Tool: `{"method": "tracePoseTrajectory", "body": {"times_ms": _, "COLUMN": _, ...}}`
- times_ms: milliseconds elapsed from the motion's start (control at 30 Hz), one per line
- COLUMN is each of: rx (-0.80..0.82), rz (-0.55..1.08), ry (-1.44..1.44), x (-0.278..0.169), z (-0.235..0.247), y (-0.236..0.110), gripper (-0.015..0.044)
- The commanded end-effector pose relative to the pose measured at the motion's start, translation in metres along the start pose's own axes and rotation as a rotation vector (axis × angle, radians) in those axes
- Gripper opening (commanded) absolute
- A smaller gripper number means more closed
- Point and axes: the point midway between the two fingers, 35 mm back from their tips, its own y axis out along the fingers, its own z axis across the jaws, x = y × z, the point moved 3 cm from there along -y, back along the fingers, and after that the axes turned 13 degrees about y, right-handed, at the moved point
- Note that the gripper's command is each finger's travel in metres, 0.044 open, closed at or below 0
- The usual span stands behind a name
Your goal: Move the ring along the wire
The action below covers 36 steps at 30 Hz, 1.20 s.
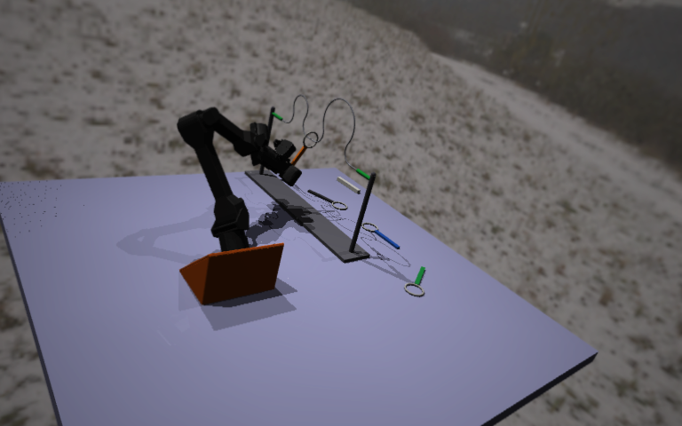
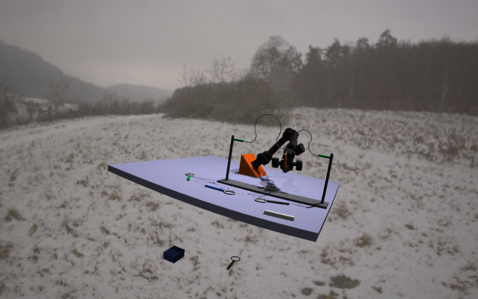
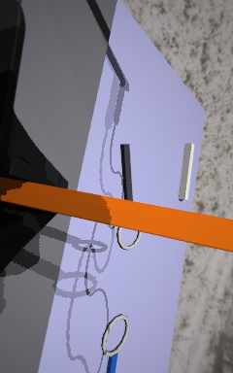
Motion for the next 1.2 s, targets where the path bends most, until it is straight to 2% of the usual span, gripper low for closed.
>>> {"method": "tracePoseTrajectory", "body": {"times_ms": 0, "rx": 0.001, "rz": -0.003, "ry": -0.013, "x": 0.003, "z": -0.004, "y": -0.003, "gripper": -0.0150}}
{"method": "tracePoseTrajectory", "body": {"times_ms": 533, "rx": -0.047, "rz": -0.005, "ry": -0.095, "x": 0.009, "z": -0.029, "y": -0.006, "gripper": -0.0150}}
{"method": "tracePoseTrajectory", "body": {"times_ms": 1167, "rx": -0.209, "rz": -0.008, "ry": -0.376, "x": 0.031, "z": -0.073, "y": -0.019, "gripper": -0.0150}}
